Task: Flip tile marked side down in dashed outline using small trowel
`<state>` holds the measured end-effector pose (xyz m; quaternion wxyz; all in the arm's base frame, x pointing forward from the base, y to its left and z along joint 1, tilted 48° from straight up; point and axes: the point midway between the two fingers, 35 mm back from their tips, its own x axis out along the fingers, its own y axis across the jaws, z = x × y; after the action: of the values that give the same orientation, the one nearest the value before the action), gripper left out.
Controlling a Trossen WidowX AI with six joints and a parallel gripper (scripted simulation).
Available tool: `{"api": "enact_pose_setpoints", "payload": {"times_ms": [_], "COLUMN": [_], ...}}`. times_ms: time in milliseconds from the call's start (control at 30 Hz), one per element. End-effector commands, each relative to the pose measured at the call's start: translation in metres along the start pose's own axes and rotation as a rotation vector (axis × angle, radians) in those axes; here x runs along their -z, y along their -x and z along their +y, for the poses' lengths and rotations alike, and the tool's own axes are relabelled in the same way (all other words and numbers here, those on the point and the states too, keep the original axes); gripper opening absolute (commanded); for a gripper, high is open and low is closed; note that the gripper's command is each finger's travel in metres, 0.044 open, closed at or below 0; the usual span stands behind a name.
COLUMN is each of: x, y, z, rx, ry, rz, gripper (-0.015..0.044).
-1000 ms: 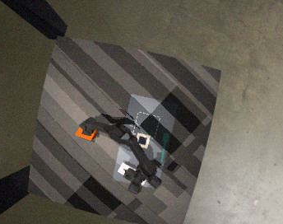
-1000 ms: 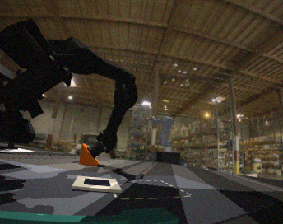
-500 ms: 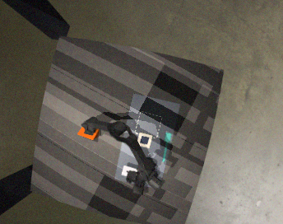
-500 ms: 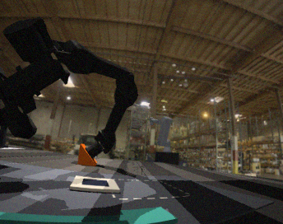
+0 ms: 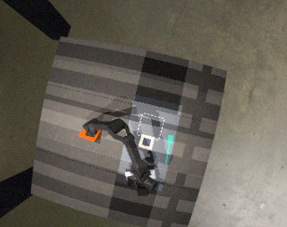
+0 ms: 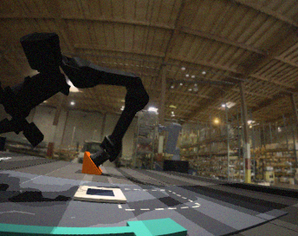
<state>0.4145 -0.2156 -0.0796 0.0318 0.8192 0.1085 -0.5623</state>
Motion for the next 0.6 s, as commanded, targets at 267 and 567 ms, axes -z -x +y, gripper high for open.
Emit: {"api": "enact_pose_setpoints", "payload": {"times_ms": [267, 567], "x": [0.006, 0.007], "y": [0.013, 0.030], "z": [-0.013, -0.030], "rx": [-0.006, -0.043], "ry": [0.277, 0.495], "rz": [0.249, 0.430], "gripper": [0.0000, 0.0000]}}
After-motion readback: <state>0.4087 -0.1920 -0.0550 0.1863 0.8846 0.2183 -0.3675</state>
